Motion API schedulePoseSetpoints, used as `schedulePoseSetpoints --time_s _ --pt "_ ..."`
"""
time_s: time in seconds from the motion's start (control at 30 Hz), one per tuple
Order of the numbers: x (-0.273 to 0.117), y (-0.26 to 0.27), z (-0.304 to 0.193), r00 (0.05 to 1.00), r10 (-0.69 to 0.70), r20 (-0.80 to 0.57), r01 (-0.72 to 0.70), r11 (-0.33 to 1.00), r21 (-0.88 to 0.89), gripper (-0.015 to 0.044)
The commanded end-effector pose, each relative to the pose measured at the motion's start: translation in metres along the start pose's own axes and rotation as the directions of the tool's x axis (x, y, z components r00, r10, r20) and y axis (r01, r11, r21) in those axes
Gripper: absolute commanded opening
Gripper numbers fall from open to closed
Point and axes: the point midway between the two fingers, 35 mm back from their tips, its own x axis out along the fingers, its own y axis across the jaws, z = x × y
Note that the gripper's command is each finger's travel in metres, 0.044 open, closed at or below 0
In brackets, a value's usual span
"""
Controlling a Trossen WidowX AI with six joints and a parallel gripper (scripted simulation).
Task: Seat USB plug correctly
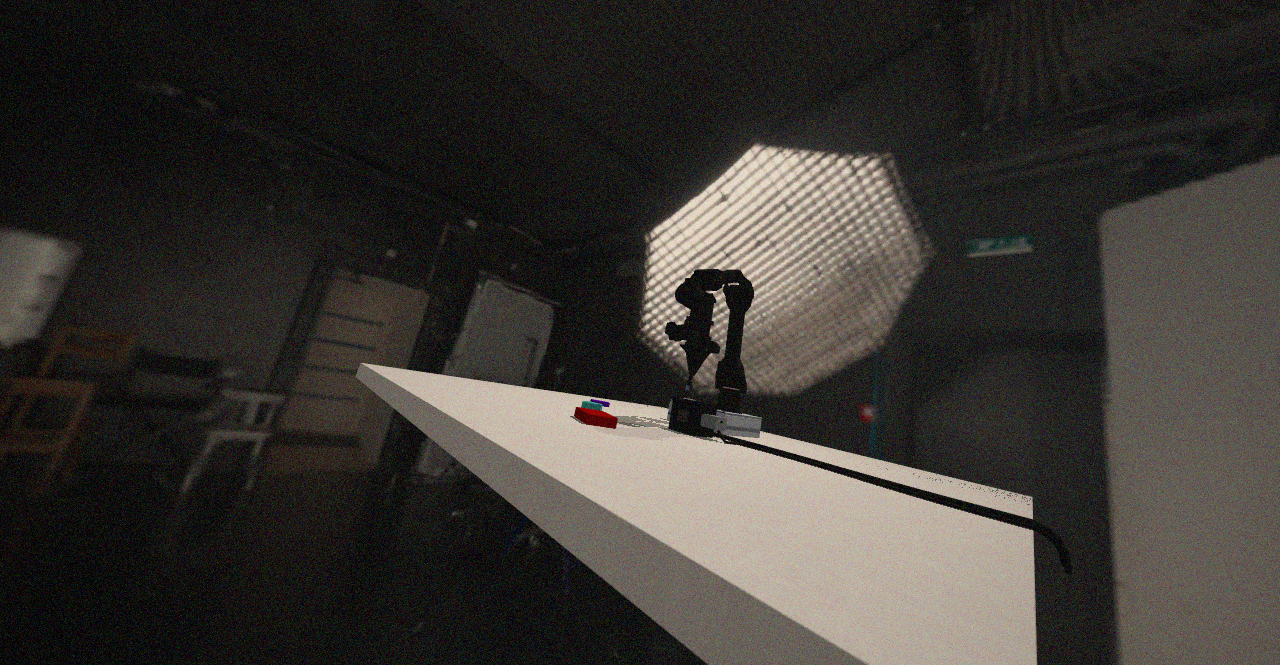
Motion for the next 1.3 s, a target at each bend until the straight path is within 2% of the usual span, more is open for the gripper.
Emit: schedulePoseSetpoints --time_s 0.0,0.27,1.27 --pt "0.0003 0.0 0.0 1.0 0.0 0.0 0.0 0.995 0.099 0.0" --pt "0.0003 0.0 0.0 1.0 0.0 0.0 0.0 0.963 0.269 0.0" --pt "0.002 0.0004 -0.0009 1.0 0.004 -0.011 -0.001 0.964 0.264 0.0"
